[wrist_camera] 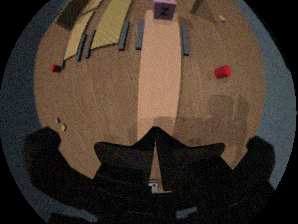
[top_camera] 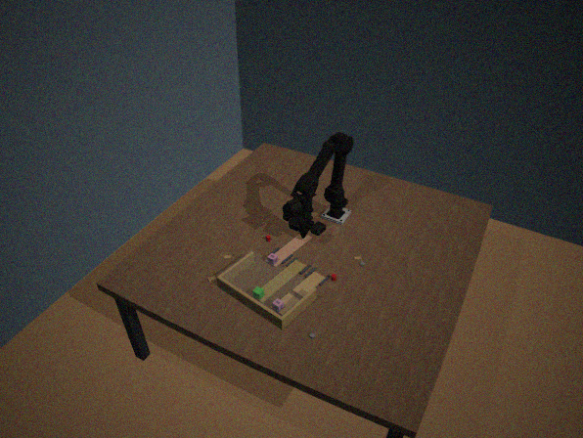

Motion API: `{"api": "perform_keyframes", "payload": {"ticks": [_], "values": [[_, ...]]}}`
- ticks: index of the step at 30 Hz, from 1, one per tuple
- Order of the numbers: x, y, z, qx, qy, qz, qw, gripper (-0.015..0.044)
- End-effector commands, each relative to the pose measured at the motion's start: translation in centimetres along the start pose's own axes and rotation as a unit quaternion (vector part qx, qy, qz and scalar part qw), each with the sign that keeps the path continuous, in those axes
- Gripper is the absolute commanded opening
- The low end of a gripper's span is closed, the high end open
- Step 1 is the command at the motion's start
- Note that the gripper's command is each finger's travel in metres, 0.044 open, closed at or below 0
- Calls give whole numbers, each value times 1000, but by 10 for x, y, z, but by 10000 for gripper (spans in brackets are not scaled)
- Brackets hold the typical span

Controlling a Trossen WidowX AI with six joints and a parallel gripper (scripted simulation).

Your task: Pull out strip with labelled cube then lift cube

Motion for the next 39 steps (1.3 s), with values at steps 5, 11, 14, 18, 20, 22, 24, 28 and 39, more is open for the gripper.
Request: {"api": "perform_keyframes", "payload": {"ticks": [5,11,14,18,20,22,24,28,39], "values": [[3,8,-5,15,-5,2,1000,0],[-1,-2,21,7,-2,-2,1000,0],[-1,-3,42,14,-5,2,1000,0],[-1,-3,42,14,-5,2,1000,0],[-3,-9,41,14,-5,13,1000,53],[-6,-20,40,13,-5,35,999,105],[-7,-25,40,13,-5,39,999,157],[-10,-37,40,13,-5,39,999,263],[-19,-69,43,11,-5,39,999,440]]}}
Point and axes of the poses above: the point midway between the two fingers, 35 mm back from their tips, its own z axis back along the fingers, its own x axis across the jaws, y = z × x, the point moved 2 cm from there along z, back along the fingers, and after that the axes turned 15 degrees about z, right-handed, at the moved point
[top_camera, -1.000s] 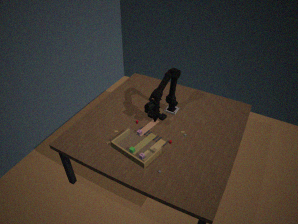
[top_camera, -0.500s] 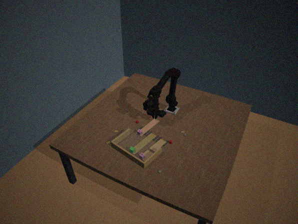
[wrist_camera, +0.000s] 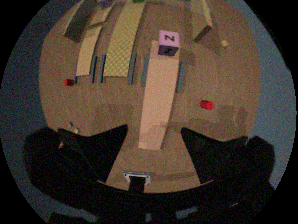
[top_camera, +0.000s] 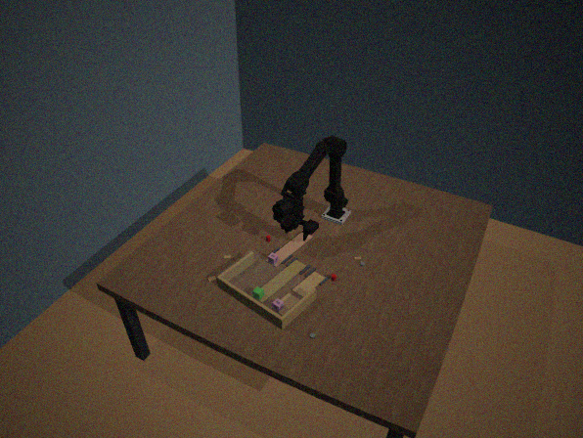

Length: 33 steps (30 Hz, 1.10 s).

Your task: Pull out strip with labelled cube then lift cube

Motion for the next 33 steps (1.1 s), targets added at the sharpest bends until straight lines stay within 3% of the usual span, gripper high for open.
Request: {"api": "perform_keyframes", "payload": {"ticks": [1,33], "values": [[-5,-14,3,-2,2,1,1000,440],[-40,-106,18,-6,3,1,1000,440]]}}
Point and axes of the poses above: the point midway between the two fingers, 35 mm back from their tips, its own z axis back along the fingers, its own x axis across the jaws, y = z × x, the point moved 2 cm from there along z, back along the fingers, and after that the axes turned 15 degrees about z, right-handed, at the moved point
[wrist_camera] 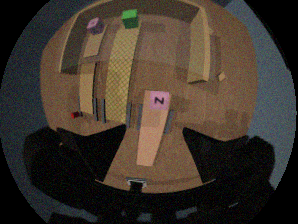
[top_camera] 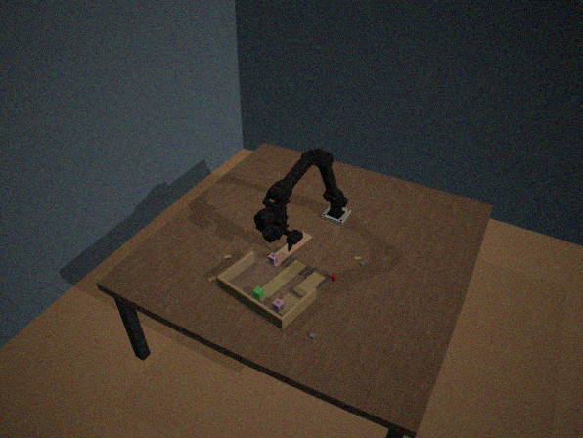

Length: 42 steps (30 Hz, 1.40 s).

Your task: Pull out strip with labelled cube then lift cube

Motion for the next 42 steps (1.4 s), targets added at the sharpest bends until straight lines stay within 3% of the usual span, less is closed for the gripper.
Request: {"api": "perform_keyframes", "payload": {"ticks": [1,10,18,42], "values": [[-5,-14,4,-2,2,-2,1000,440],[-14,-37,10,-3,2,-2,1000,440],[-15,-37,-1,-3,2,-2,1000,250],[-15,-37,-40,-3,2,-2,1000,250]]}}
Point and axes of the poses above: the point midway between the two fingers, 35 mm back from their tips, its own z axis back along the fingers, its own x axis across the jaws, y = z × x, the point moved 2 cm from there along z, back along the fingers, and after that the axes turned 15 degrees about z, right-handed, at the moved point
